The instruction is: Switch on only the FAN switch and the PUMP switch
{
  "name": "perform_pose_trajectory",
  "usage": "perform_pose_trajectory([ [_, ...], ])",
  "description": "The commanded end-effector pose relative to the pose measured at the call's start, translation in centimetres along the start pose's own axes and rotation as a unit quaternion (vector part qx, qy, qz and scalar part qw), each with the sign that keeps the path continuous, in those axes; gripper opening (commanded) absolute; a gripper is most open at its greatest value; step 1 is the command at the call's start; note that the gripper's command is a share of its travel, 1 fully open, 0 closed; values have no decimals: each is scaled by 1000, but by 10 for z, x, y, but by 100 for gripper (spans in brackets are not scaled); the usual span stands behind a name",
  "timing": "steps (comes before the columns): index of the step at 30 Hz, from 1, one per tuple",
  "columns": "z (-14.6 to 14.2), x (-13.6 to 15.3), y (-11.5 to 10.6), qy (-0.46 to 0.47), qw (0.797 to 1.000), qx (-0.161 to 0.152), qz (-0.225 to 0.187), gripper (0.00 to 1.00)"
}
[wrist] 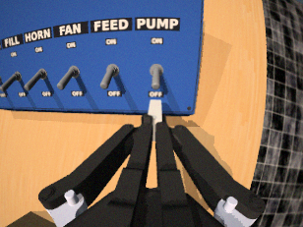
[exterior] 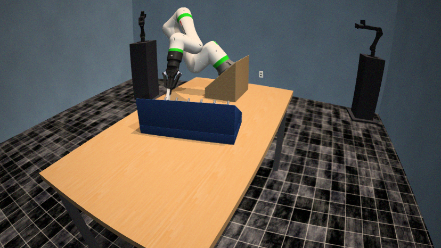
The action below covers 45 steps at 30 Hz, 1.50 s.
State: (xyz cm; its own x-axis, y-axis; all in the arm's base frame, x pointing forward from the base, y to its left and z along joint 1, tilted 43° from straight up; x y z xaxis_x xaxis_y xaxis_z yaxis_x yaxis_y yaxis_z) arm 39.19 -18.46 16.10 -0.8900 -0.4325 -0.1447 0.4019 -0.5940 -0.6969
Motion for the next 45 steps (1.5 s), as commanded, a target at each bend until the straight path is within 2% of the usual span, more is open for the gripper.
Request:
perform_pose_trajectory([
  [1, 0, 0, 0, 0, 1000, 0, 0, 0],
  [45, 5, -26, 0, 0, 1000, 0, 0, 0],
])
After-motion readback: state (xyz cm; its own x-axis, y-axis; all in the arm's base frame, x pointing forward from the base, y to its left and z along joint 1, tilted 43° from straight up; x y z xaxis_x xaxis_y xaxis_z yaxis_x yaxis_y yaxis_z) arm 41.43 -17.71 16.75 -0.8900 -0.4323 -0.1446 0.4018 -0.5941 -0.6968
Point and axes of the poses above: the point where the finger pads meet when closed, its own y axis out along the fingers, its own z axis across the jaws, x = y × z, the point moved 10 cm from there along -y, back along the fingers, and after that the axes turned 10 degrees about -y, right-handed, at the moved point
